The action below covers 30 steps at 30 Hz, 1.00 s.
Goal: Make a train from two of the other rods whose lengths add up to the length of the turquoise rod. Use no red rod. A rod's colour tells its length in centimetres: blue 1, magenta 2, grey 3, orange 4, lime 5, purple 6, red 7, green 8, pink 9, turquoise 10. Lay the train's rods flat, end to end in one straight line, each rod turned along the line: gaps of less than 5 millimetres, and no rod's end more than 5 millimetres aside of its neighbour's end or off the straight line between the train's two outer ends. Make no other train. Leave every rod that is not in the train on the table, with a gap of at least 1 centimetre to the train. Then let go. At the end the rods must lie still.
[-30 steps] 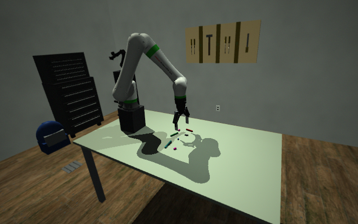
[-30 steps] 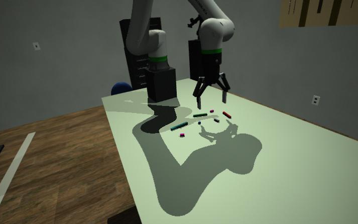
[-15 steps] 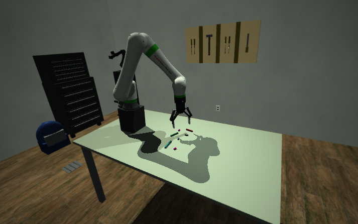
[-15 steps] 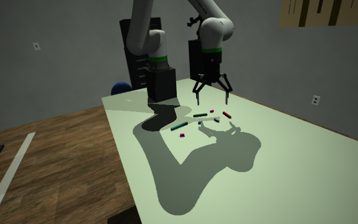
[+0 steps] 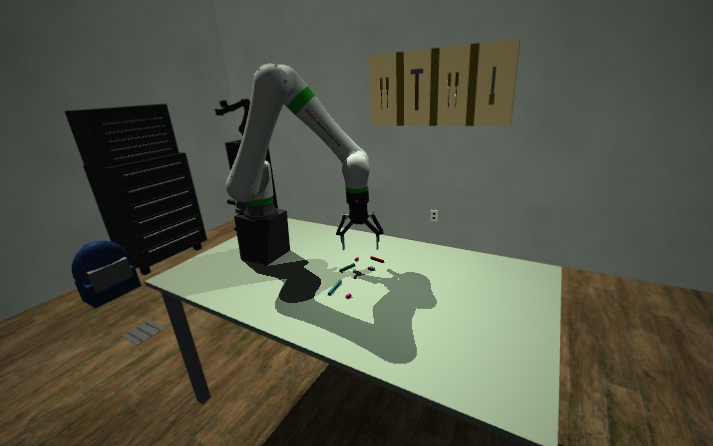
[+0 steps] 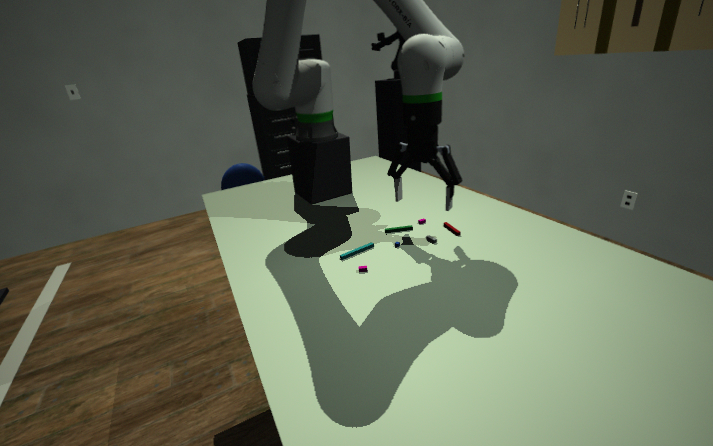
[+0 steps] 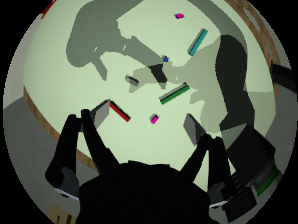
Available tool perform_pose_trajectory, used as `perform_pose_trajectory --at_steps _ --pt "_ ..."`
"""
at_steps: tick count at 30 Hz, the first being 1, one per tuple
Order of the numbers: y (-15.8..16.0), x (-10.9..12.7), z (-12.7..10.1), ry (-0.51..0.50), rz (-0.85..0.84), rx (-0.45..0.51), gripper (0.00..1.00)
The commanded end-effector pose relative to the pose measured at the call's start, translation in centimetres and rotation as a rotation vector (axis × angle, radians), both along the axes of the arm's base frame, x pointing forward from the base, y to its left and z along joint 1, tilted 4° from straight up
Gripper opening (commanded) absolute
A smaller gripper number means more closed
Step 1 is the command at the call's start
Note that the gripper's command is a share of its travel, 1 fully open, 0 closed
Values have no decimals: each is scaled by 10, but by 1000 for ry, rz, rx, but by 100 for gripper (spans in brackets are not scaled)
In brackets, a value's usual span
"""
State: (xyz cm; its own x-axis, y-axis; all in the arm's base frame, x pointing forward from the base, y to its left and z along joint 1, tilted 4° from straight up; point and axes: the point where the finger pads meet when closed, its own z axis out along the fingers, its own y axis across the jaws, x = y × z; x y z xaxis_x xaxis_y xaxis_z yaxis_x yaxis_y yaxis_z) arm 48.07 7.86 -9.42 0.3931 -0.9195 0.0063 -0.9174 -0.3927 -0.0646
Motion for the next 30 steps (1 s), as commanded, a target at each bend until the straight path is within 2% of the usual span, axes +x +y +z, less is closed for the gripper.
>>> perform_pose_trajectory --at_steps 1,15,17,18,30 --pt "3 -3 1 -7 -167 -10 100" --pt "11 -12 3 -3 -602 20 100" --pt "11 -12 3 -3 -602 20 100" --pt "12 -14 3 -2 -696 26 100" --pt "18 -22 4 2 -1068 52 100"
